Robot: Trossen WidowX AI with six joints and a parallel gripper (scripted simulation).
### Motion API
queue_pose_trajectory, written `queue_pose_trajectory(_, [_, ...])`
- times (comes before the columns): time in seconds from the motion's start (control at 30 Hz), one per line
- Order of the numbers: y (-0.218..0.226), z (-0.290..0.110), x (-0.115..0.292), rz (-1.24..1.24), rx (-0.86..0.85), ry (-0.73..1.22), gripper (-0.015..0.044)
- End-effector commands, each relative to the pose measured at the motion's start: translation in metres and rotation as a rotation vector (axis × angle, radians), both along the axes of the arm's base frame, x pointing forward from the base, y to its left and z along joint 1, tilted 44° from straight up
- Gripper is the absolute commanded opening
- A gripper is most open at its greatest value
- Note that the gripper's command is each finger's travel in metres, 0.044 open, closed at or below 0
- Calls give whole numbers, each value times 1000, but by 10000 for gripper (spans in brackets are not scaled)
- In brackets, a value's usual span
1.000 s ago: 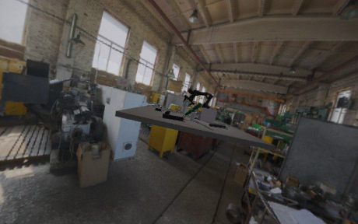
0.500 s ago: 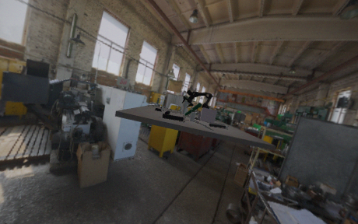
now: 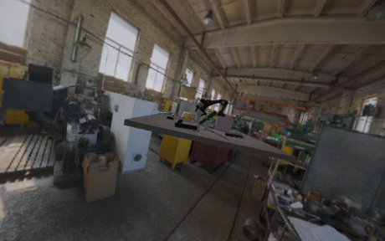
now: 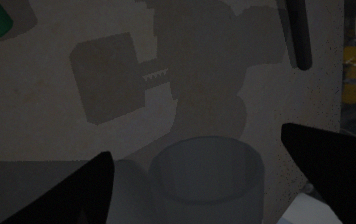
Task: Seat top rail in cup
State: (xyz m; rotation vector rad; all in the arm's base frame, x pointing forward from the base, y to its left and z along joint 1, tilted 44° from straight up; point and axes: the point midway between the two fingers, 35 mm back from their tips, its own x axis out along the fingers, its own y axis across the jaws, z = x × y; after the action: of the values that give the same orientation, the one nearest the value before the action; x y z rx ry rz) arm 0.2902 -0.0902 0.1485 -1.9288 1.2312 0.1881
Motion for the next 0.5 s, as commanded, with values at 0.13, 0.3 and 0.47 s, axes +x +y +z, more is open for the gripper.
queue_pose_trajectory(0.13, [-1, -4, 1, 5, -2, 13, 282])
queue_pose_trajectory(0.3, [-1, -4, 1, 5, -2, 13, 151])
queue_pose_trajectory(0.47, [-1, -4, 1, 5, -2, 13, 79])
